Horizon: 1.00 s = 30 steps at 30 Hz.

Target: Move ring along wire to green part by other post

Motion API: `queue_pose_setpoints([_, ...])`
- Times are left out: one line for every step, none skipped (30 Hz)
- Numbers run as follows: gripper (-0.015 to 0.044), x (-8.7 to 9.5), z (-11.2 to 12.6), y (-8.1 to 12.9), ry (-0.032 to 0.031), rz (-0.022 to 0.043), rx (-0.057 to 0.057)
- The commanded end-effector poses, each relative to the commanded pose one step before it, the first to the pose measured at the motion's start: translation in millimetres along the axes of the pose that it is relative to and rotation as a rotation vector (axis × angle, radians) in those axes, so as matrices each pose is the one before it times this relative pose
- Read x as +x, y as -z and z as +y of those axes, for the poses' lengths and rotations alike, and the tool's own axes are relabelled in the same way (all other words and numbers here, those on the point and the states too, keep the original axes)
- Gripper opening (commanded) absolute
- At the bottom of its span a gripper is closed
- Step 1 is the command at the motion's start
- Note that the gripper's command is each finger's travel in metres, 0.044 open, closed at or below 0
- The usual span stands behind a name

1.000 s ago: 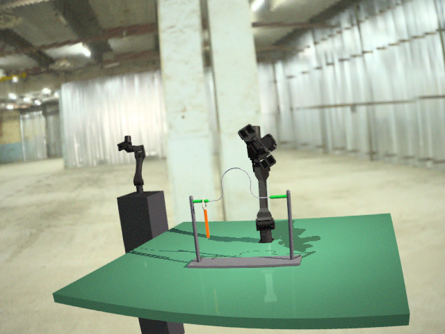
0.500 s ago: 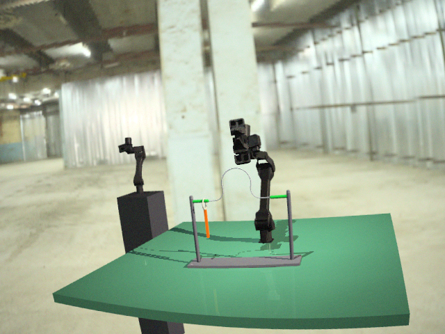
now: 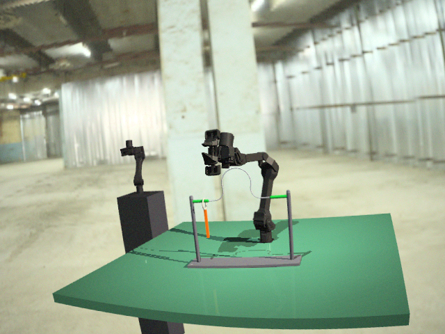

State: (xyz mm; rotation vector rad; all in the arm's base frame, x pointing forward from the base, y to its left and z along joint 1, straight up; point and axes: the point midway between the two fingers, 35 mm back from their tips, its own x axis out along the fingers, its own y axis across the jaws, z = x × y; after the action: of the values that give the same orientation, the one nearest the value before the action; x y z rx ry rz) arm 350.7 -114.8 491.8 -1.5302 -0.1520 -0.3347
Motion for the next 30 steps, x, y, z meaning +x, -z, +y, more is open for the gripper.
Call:
queue_pose_setpoints([0.0160, -2.51, 47.28, 55.35, -0.11311, 0.14608, 0.0946])
queue_pose_setpoints([0.0160, 0.50, 7.82, 13.43, -0.01885, 0.03344, 0.0248])
queue_pose_setpoints([0.0160, 0.71, 6.48, 12.32, -0.01391, 0.02891, 0.0255])
queue_pose_setpoints([0.0160, 0.90, 5.75, 12.22, -0.01052, 0.02687, 0.0281])
queue_pose_setpoints([0.0160, 1.03, 5.09, 12.25, -0.00761, 0.02521, 0.0306])
queue_pose_setpoints([0.0160, 1.00, 4.45, 12.05, -0.00576, 0.02392, 0.0310])
queue_pose_setpoints([0.0160, 1.03, 4.28, 11.38, -0.00491, 0.02044, 0.0302])
queue_pose_setpoints([0.0160, 1.26, 4.81, 8.93, -0.00481, 0.00923, 0.0268])
queue_pose_setpoints([0.0160, 1.08, 4.57, 9.09, -0.00453, 0.00935, 0.0270])
queue_pose_setpoints([0.0160, 0.88, 4.29, 8.82, -0.00425, 0.00852, 0.0262])
queue_pose_setpoints([0.0160, 0.68, 4.07, 6.42, -0.00434, 0.00240, 0.0203])
queue_pose_setpoints([0.0160, 0.58, 4.82, 5.31, -0.00563, -0.00291, 0.0184])
queue_pose_setpoints([0.0160, 0.45, 5.55, 4.89, -0.00690, -0.00638, 0.0181])
queue_pose_setpoints([0.0160, 0.24, 5.56, 4.84, -0.00714, -0.00674, 0.0180])
queue_pose_setpoints([0.0160, 0.02, 5.49, 4.89, -0.00726, -0.00662, 0.0180])
queue_pose_setpoints([0.0160, -0.19, 5.43, 4.93, -0.00737, -0.00650, 0.0181])
queue_pose_setpoints([0.0160, -0.39, 5.36, 4.96, -0.00748, -0.00637, 0.0182])
queue_pose_setpoints([0.0160, -0.43, 5.32, 4.61, -0.00747, -0.00719, 0.0182])
queue_pose_setpoints([0.0160, -0.62, 5.27, 4.60, -0.00759, -0.00713, 0.0182])
queue_pose_setpoints([0.0160, -0.70, 5.24, 4.38, -0.00767, -0.00758, 0.0182])
queue_pose_setpoints([0.0160, -0.83, 5.20, 4.27, -0.00778, -0.00772, 0.0182])
queue_pose_setpoints([0.0160, -1.43, 6.41, 5.88, -0.01031, -0.00734, 0.0238])
queue_pose_setpoints([0.0160, -2.22, 8.08, 7.45, -0.01336, -0.00907, 0.0306])
queue_pose_setpoints([0.0160, -2.64, 7.99, 7.42, -0.01364, -0.00878, 0.0310])
queue_pose_setpoints([0.0160, -3.04, 7.87, 7.32, -0.01383, -0.00844, 0.0312])
queue_pose_setpoints([0.0160, -3.40, 7.77, 7.20, -0.01400, -0.00810, 0.0314])
queue_pose_setpoints([0.0160, -3.75, 7.68, 7.04, -0.01416, -0.00777, 0.0316])
queue_pose_setpoints([0.0160, -4.07, 7.60, 6.87, -0.01431, -0.00744, 0.0318])
queue_pose_setpoints([0.0160, -4.36, 7.54, 6.68, -0.01444, -0.00711, 0.0320])
queue_pose_setpoints([0.0160, -4.62, 7.50, 6.46, -0.01456, -0.00680, 0.0322])
